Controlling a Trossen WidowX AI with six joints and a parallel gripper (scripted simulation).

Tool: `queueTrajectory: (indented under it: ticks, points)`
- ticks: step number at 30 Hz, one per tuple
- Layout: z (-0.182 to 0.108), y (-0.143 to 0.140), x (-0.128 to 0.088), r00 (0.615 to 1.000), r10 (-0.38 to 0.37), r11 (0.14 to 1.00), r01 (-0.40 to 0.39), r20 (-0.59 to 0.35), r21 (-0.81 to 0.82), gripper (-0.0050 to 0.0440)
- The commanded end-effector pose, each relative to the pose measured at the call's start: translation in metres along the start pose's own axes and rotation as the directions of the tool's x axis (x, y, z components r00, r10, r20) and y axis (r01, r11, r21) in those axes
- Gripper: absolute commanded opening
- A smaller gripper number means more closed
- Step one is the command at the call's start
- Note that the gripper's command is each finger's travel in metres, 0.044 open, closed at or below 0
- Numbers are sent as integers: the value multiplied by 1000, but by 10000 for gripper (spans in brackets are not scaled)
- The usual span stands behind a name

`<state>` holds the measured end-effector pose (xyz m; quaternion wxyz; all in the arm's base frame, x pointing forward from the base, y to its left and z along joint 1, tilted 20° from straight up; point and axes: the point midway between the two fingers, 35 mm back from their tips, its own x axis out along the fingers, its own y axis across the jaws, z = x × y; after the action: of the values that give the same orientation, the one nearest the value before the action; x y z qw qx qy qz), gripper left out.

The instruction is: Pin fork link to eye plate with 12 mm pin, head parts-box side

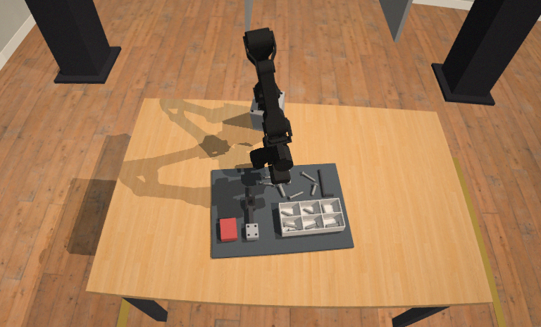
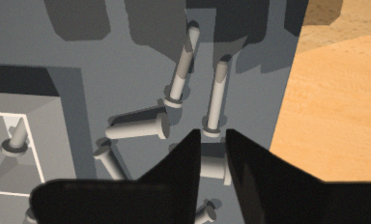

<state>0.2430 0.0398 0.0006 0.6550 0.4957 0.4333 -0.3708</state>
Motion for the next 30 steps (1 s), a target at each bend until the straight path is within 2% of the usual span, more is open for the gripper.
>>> queueTrajectory:
  ticks: [1,5,9,14,16,17,23,29,30]
  points:
    - [-1,9,-1,1000,5,988,-5,-1,-154,70]
    - [-4,19,-2,1000,6,906,-7,-3,-424,70]
    - [-8,31,-2,1000,11,791,-10,-3,-612,70]
    - [-13,45,-2,1000,19,595,-12,-1,-804,70]
    - [-13,45,-2,1000,19,595,-12,-1,-804,70]
    - [-12,47,-2,1000,20,480,-11,-2,-877,70]
    - [-17,58,-2,1000,21,176,-5,-1,-984,70]
    - [-17,61,-1,1000,8,-151,-3,-4,-989,70]
    - [-17,61,-1,1000,7,-170,-3,-4,-985,70]
